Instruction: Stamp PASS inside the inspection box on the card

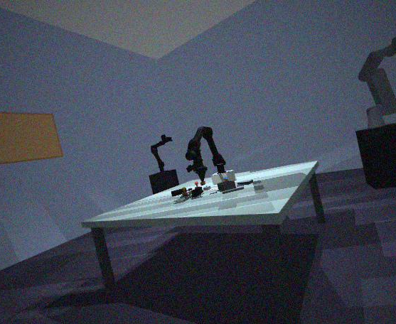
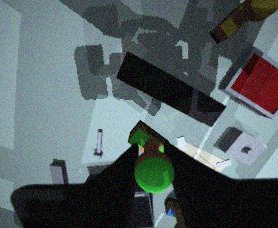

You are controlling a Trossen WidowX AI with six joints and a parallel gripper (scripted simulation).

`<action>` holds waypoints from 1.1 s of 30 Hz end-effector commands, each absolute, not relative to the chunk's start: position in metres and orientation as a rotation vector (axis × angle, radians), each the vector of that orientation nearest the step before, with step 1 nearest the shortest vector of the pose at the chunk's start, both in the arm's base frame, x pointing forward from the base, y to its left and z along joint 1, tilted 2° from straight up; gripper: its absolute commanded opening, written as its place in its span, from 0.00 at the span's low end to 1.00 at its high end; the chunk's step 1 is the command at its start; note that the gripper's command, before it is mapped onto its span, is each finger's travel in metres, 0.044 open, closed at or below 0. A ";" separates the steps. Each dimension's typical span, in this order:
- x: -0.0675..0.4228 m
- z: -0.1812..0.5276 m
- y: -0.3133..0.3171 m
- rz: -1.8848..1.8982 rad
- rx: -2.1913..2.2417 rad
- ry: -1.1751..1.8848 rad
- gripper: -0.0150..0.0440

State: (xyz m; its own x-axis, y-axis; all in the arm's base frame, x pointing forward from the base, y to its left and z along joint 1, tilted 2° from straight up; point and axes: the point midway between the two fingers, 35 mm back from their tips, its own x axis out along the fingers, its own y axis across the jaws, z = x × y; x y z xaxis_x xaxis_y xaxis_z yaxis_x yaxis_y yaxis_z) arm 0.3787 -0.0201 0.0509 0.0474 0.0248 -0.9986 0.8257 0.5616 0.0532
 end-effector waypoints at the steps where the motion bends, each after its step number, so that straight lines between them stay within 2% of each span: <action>1: 0.379 0.043 -0.020 -0.718 0.787 1.407 0.25; 33: 0.379 -0.006 -0.018 -0.718 0.787 1.407 0.25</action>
State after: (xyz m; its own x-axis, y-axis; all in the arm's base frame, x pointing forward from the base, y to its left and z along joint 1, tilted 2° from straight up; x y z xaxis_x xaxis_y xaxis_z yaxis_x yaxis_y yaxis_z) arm 0.3799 -0.0187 -0.0025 0.0453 0.0251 -0.9987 0.8237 0.5647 0.0516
